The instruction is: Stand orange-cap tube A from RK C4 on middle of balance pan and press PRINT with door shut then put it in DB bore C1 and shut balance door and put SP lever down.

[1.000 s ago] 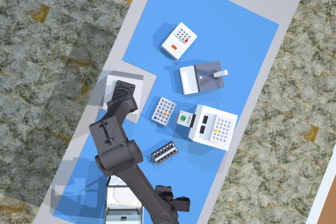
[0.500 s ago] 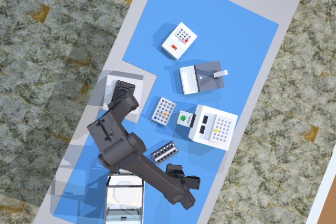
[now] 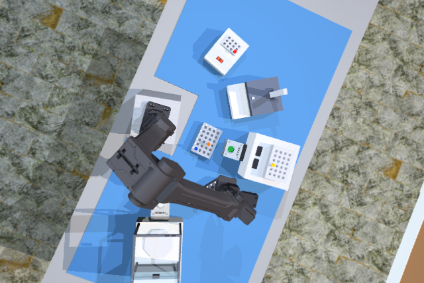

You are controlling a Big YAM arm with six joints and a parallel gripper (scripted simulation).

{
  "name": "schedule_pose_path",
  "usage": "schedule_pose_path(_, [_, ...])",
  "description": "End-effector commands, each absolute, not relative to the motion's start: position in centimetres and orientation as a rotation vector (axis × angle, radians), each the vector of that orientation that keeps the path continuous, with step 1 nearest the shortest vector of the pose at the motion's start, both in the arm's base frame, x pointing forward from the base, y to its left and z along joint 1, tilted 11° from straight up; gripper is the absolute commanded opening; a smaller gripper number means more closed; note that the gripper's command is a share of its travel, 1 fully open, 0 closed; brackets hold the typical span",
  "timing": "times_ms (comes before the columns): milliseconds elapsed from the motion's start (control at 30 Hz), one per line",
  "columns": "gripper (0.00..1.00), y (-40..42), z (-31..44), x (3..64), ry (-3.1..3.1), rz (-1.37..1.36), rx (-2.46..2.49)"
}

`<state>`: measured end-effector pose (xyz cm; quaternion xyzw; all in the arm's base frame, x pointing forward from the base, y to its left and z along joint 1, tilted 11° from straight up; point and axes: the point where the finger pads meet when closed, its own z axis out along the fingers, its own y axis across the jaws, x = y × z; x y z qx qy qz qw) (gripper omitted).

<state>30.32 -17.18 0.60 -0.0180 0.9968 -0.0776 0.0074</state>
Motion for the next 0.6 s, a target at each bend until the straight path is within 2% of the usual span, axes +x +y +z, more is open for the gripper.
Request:
schedule_pose_path(0, [0.36, -16.5, 0.9, 30.8, 3.079, -0.278, 0.054])
schedule_pose_path(567, [0.36, -6.8, -4.3, 26.1, 3.057, -0.291, 0.213])
